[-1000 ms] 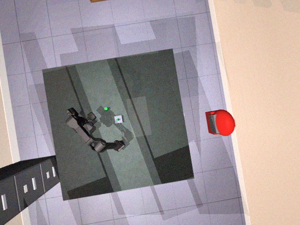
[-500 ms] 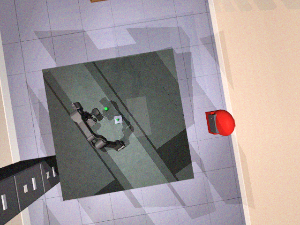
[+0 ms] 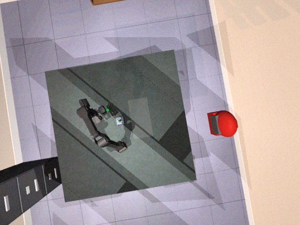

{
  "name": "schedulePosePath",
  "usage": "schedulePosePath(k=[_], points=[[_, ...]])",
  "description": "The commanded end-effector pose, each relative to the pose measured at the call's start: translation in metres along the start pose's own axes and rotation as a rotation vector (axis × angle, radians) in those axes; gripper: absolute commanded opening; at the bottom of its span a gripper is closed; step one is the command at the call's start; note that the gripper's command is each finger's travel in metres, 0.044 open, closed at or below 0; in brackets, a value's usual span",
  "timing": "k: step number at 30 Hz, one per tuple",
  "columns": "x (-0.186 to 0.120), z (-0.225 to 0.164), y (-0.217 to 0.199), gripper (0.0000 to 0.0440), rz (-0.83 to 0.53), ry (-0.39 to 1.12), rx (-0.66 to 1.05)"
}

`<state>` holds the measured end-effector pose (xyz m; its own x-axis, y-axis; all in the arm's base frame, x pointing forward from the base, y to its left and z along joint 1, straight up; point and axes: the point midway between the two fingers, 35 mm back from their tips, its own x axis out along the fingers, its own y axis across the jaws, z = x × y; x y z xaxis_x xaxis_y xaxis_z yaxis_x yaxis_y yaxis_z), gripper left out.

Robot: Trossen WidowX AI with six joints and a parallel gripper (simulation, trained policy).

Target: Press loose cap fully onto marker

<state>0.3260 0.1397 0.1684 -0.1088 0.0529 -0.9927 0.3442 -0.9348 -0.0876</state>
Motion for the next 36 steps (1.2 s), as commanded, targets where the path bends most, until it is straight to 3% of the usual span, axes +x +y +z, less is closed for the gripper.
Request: schedulePosePath(k=[1, 36], points=[[0.001, -0.005, 0.014, 0.0314, 0.018, -0.003, 0.023], [0.064, -0.024, 0.076, 0.0281, 0.049, -0.070, 0.155]])
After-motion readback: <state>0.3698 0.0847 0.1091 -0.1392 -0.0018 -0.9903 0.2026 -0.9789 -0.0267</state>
